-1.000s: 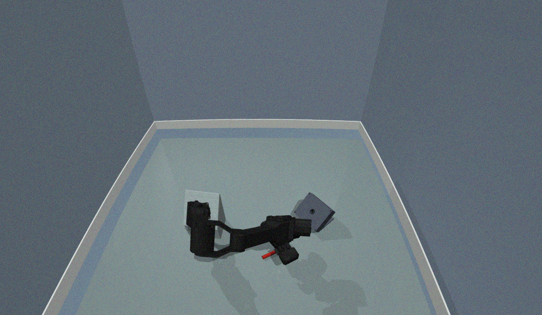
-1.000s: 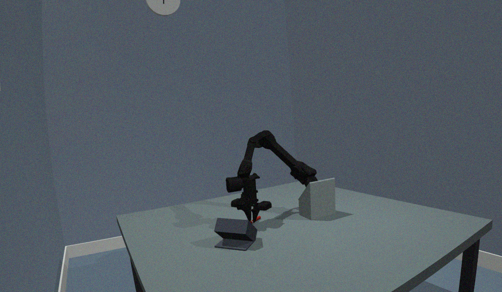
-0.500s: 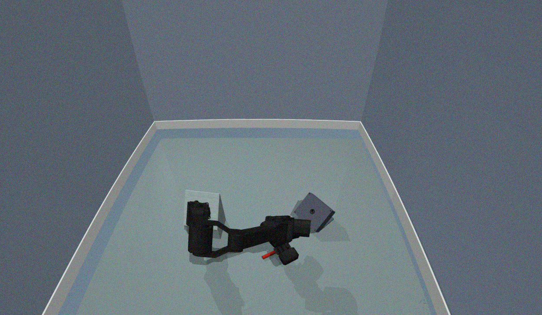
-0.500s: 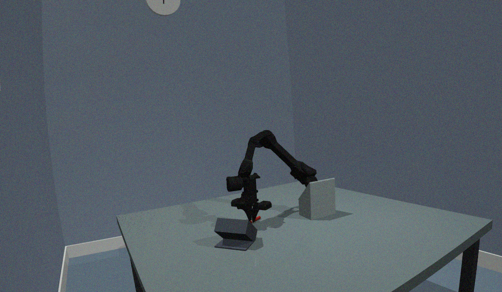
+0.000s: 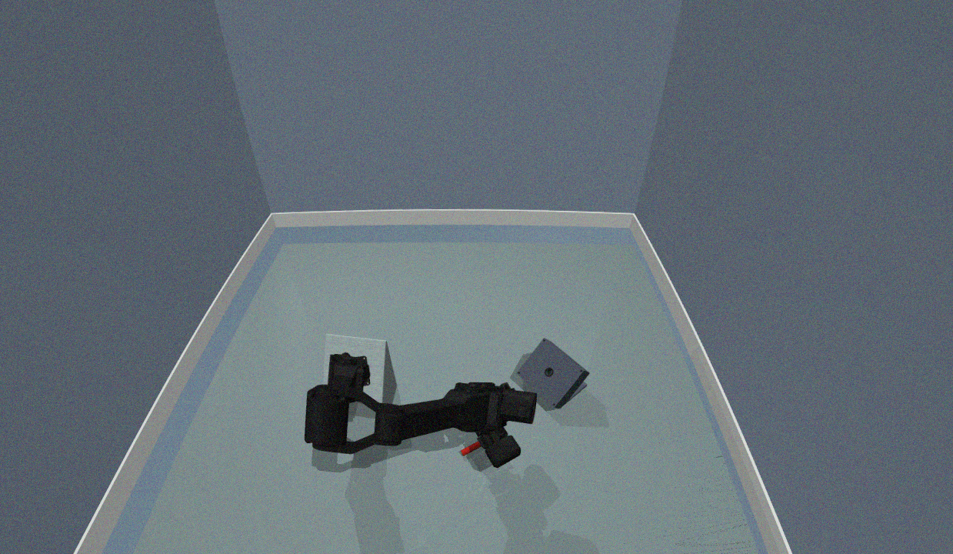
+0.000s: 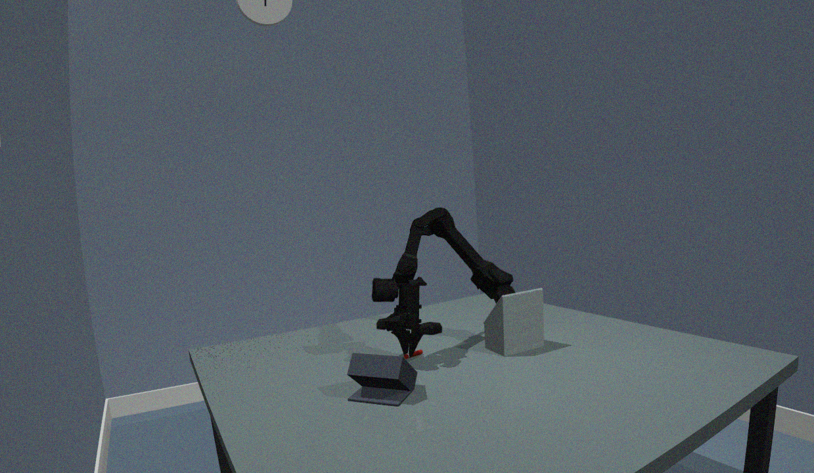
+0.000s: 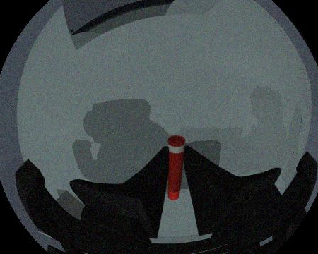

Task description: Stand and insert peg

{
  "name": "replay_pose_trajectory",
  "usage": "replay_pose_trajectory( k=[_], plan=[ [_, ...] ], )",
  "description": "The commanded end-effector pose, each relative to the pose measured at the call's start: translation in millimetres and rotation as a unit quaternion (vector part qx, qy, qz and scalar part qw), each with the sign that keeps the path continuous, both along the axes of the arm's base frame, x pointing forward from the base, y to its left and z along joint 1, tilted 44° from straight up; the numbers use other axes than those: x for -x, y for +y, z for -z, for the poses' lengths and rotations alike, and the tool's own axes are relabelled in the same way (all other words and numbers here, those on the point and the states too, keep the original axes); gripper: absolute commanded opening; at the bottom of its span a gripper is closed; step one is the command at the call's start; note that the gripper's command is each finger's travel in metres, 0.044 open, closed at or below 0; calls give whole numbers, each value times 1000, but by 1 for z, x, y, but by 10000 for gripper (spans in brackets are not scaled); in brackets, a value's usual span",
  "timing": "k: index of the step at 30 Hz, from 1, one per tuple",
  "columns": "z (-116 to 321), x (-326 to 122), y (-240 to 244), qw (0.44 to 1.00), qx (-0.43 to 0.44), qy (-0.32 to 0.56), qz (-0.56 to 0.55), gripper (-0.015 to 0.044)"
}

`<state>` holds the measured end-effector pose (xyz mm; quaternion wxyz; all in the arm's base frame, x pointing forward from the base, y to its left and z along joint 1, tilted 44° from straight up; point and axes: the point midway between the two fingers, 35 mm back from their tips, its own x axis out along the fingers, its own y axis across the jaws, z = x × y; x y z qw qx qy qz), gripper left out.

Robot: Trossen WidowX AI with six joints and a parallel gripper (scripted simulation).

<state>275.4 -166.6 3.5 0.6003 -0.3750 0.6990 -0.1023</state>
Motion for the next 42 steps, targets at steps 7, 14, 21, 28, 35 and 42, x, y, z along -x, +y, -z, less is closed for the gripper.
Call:
replay_pose_trajectory(
  k=[7, 14, 21, 28, 35, 42],
  plan=[
    [-4, 4, 3, 999, -18, -28, -26, 49],
    [-8, 6, 5, 997, -31, -49, -44, 49],
    [-12, 9, 6, 995, -43, -70, -62, 49],
    [-15, 12, 8, 991, -55, -91, -80, 49],
    [-19, 15, 9, 987, -67, -111, -98, 49],
    [-22, 18, 10, 981, -79, -132, -116, 49]
  ],
)
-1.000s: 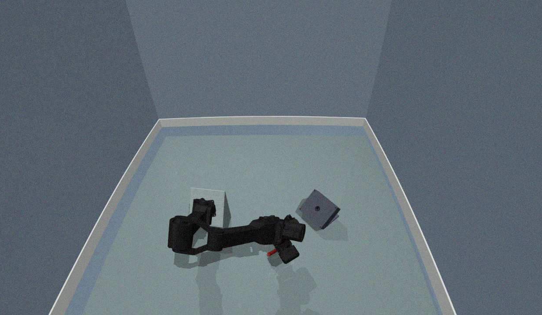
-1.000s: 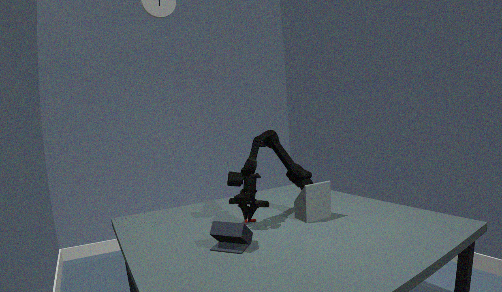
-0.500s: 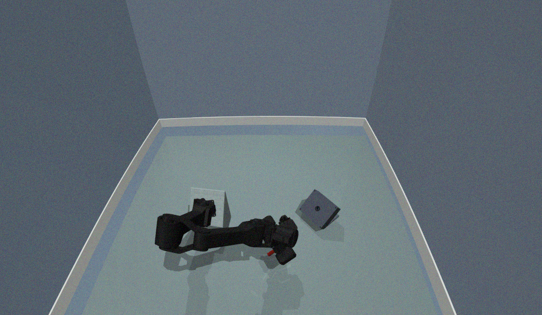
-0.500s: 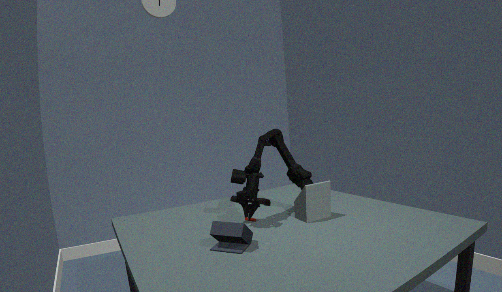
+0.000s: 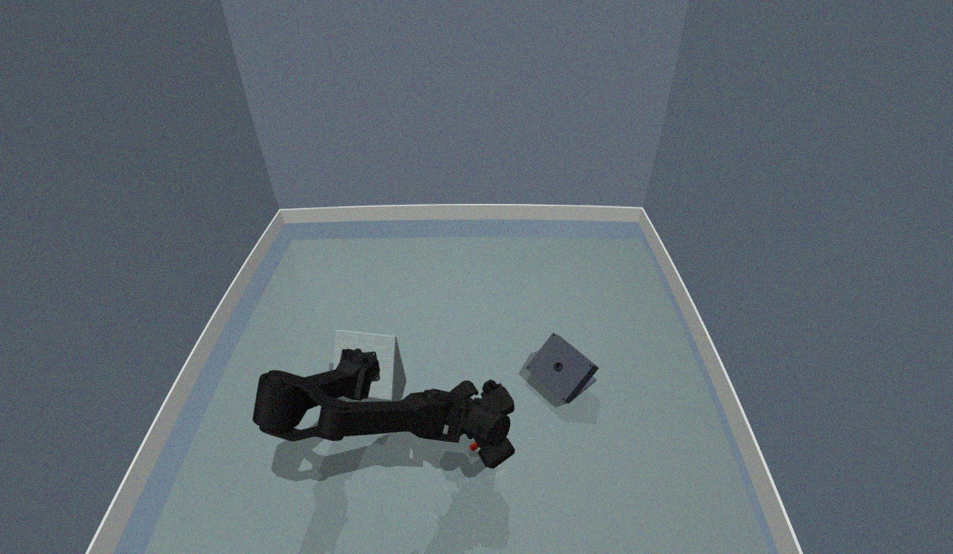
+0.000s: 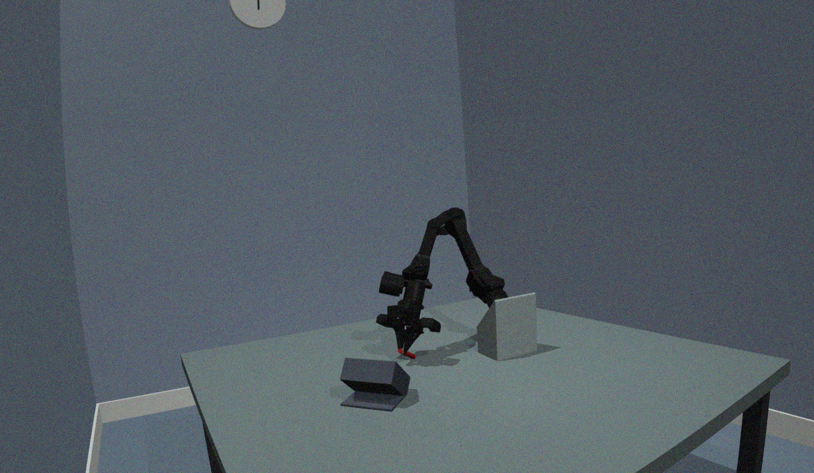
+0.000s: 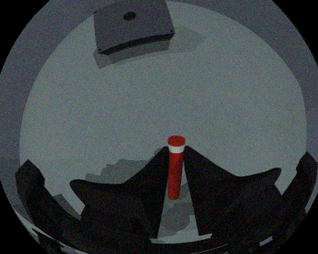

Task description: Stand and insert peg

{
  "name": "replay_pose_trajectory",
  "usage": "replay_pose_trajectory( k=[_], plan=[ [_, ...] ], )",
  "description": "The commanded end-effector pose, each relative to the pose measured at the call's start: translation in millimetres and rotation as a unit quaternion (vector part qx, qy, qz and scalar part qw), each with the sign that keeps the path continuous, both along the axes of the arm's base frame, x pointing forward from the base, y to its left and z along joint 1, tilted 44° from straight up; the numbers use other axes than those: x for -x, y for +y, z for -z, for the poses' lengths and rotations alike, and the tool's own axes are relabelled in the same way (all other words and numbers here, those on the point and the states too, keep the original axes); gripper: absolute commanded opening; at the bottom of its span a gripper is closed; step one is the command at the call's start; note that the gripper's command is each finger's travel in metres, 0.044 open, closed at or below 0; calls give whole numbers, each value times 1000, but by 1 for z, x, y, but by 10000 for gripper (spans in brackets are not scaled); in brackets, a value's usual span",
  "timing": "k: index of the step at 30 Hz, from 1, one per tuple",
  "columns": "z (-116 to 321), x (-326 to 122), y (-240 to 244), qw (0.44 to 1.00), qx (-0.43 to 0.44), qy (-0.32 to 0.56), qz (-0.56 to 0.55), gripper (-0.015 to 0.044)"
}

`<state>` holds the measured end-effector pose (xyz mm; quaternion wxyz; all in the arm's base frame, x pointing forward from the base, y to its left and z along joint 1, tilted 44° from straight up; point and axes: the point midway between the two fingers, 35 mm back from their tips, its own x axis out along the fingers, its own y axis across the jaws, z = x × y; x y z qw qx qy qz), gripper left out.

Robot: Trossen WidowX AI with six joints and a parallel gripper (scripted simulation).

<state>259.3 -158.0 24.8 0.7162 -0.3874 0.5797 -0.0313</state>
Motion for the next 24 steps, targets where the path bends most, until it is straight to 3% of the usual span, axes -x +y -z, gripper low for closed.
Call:
replay_pose_trajectory(
  k=[1, 24],
  plan=[
    [-1, 3, 1, 1000, -7, -10, -11, 49],
    [-11, 14, 3, 993, -47, -79, -70, 49]
  ],
)
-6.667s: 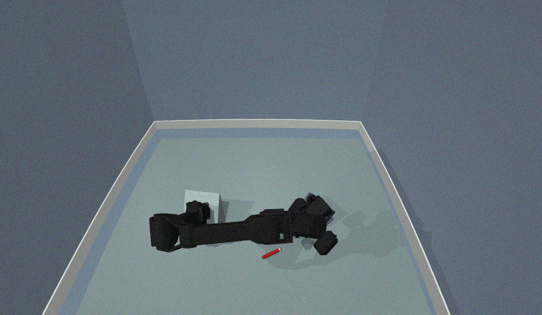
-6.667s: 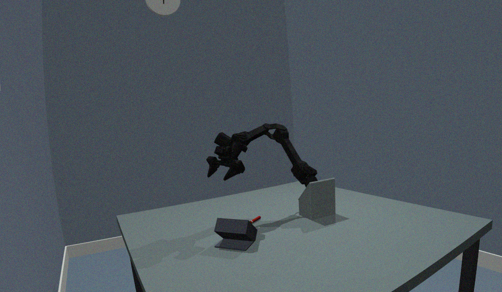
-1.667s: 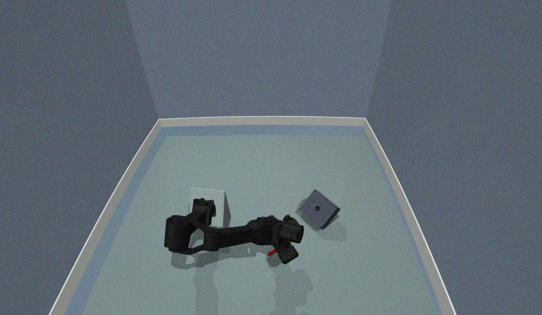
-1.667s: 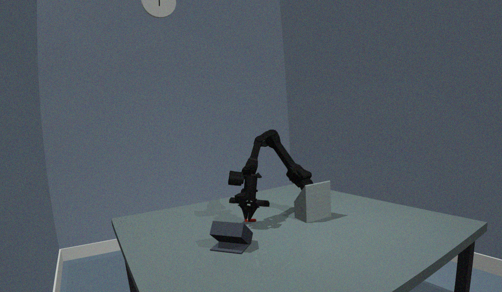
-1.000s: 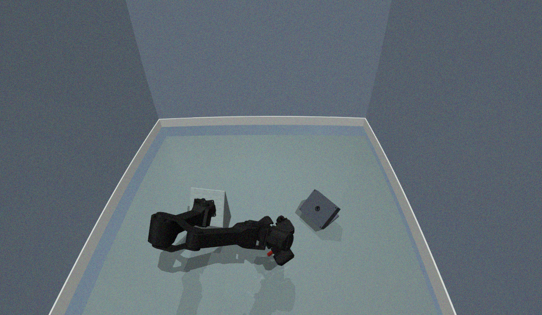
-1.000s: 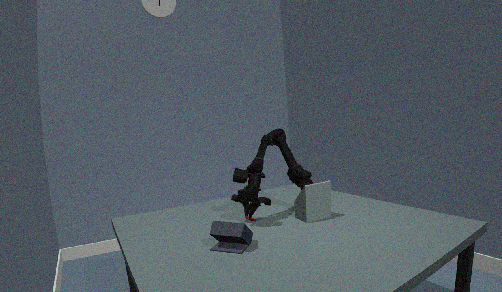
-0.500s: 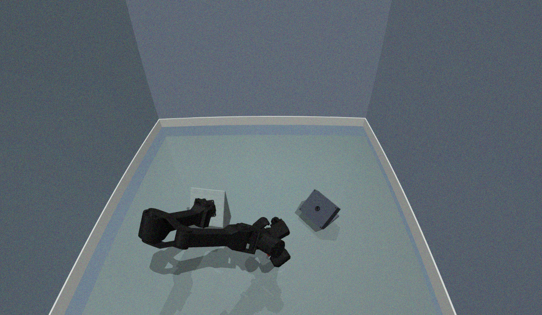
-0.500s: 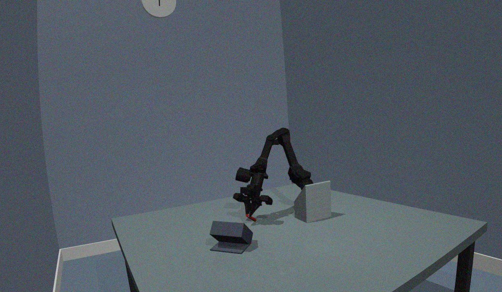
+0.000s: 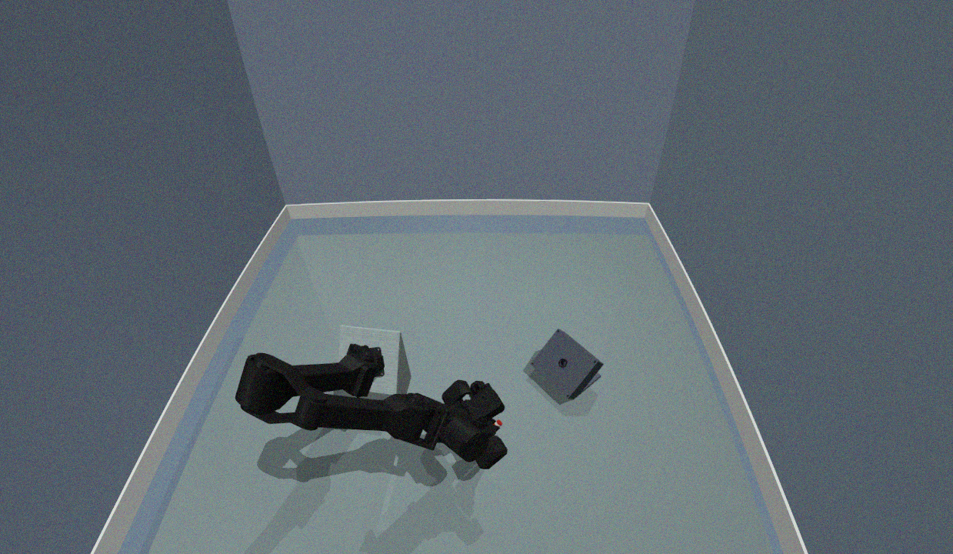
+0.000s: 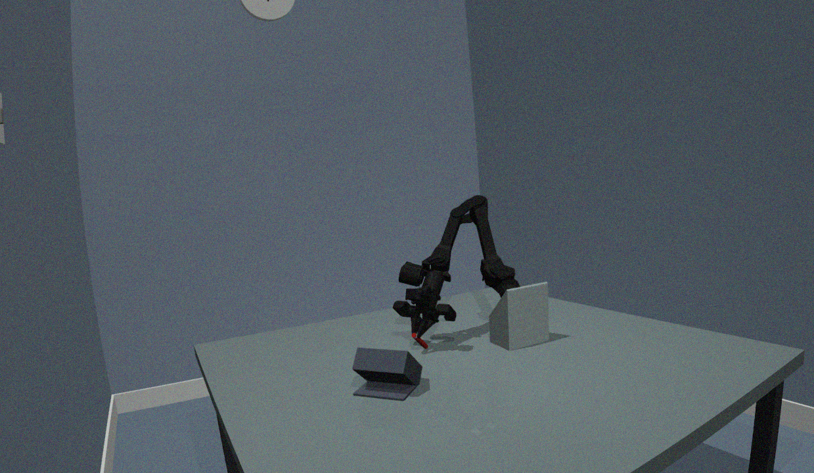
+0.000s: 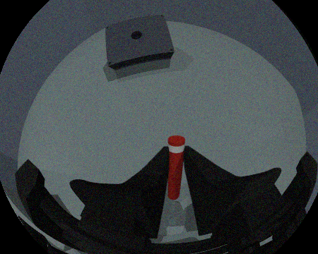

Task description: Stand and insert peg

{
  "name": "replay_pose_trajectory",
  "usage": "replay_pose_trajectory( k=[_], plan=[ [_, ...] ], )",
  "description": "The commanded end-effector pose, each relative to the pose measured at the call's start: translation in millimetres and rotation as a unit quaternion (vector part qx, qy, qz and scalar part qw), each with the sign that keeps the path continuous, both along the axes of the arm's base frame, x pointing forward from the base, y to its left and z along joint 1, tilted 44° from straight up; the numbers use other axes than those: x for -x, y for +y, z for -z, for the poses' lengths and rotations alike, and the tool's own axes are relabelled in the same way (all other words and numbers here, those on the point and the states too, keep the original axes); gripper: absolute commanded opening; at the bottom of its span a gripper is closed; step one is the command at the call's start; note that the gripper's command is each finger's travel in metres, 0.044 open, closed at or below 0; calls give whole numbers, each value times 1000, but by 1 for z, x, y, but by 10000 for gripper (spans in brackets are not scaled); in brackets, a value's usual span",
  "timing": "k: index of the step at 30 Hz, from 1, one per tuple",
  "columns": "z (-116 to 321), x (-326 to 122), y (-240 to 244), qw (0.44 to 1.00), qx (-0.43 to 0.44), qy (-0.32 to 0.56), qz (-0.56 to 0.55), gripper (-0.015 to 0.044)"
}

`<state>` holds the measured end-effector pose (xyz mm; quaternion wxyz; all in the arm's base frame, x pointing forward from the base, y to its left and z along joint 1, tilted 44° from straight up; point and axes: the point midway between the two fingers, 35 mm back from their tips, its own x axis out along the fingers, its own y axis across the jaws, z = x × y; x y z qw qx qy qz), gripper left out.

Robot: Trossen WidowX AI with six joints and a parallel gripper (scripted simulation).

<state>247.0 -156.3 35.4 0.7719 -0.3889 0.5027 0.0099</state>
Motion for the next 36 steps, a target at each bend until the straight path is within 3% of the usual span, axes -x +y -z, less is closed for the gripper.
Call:
replay_pose_trajectory(
  k=[1, 36],
  plan=[
    [-1, 3, 1, 1000, -6, -11, -11, 49],
    [-12, 24, -1, 986, -67, -114, -101, 49]
  ],
)
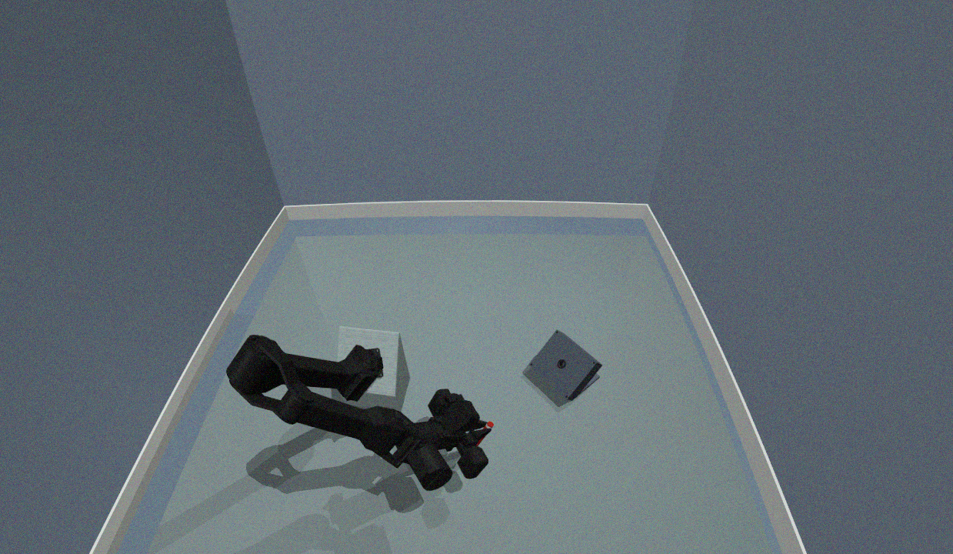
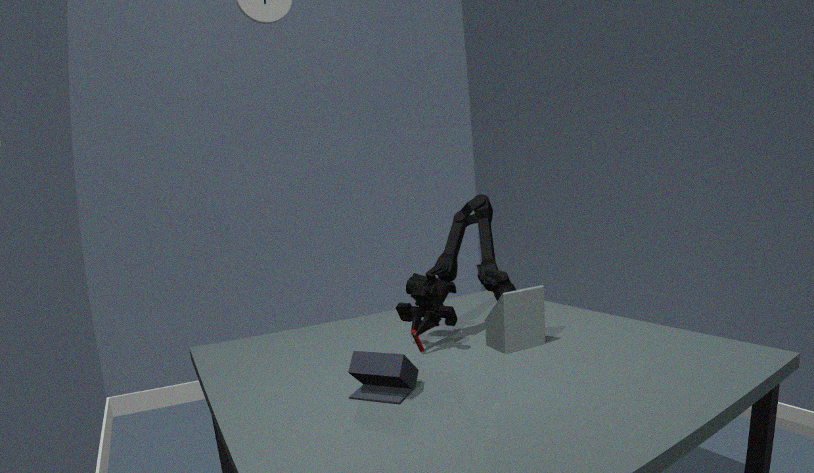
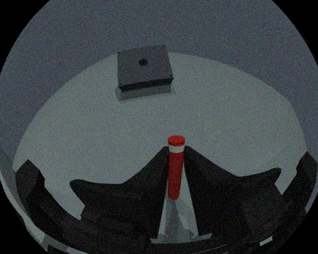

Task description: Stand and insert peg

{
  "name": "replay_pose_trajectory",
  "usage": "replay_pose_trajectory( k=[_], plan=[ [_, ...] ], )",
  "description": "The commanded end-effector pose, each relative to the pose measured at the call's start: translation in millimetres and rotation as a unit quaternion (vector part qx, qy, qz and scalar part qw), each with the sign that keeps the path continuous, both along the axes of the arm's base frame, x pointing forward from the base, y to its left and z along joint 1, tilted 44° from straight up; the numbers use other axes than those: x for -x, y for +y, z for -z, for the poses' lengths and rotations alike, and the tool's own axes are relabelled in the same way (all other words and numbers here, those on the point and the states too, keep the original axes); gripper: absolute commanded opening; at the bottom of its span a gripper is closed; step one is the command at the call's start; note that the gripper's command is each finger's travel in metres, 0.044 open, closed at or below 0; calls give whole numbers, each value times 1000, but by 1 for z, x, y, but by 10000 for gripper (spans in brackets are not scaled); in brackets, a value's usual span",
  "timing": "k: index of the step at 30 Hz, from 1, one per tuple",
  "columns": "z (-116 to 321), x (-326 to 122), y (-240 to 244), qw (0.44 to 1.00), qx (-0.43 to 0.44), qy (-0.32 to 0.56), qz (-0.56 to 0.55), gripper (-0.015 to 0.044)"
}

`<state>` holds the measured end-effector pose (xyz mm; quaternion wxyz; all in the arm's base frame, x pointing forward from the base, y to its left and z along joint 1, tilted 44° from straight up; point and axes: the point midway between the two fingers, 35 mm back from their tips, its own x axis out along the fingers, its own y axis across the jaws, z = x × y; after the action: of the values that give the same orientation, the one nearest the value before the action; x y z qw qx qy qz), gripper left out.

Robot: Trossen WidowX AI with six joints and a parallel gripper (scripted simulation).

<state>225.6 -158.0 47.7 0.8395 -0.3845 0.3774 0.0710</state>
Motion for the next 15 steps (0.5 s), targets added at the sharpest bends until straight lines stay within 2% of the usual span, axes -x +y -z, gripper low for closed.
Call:
replay_pose_trajectory(
  k=[1, 15],
  plan=[
    [0, 3, 1, 1000, -7, -11, -11, 49],
    [-3, 11, -1, 997, -32, -52, -47, 49]
  ],
)
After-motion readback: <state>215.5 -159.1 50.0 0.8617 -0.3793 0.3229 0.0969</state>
